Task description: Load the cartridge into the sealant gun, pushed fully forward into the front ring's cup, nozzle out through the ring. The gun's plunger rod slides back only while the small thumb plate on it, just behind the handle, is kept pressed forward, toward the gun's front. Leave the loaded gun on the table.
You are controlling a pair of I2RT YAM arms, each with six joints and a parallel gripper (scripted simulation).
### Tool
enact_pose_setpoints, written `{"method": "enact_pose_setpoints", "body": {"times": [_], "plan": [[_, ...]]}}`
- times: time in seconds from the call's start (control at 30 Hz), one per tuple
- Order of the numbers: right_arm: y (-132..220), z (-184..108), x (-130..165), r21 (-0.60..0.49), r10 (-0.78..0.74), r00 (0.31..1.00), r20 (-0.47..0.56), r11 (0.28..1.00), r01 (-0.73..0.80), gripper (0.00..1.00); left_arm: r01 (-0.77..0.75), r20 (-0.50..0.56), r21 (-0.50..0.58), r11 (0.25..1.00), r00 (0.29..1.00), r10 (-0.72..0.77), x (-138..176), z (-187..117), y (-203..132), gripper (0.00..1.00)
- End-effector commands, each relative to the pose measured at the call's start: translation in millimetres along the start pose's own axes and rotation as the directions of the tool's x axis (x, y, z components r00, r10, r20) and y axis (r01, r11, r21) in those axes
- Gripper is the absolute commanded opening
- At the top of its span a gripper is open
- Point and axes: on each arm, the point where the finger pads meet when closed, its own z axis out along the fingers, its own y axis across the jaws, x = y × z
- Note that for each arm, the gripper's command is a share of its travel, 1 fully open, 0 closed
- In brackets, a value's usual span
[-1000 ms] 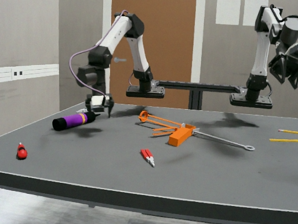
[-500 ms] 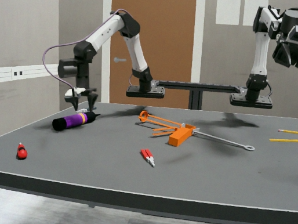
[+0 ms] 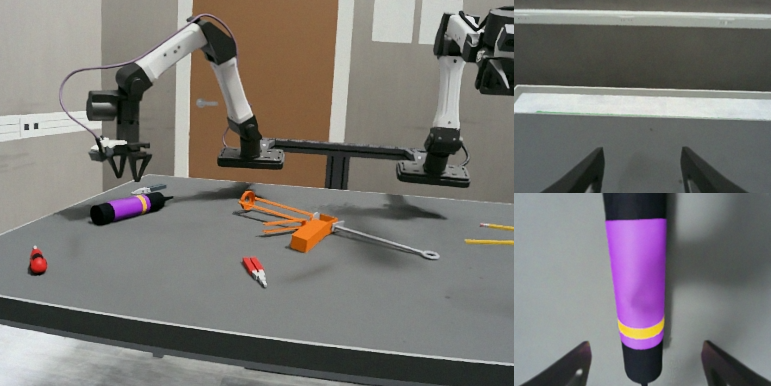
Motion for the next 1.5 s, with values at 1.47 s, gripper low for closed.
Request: {"method": "enact_pose_setpoints", "body": {"times": [1.47], "plan": [[6, 46, 6, -0.008, -0.015, 0.999, -0.029, 1.0, 0.015, 0.73, 0.021, 0.019, 0.003, 1.0, 1.0, -0.022, -15, -7, -3, 0.5]]}}
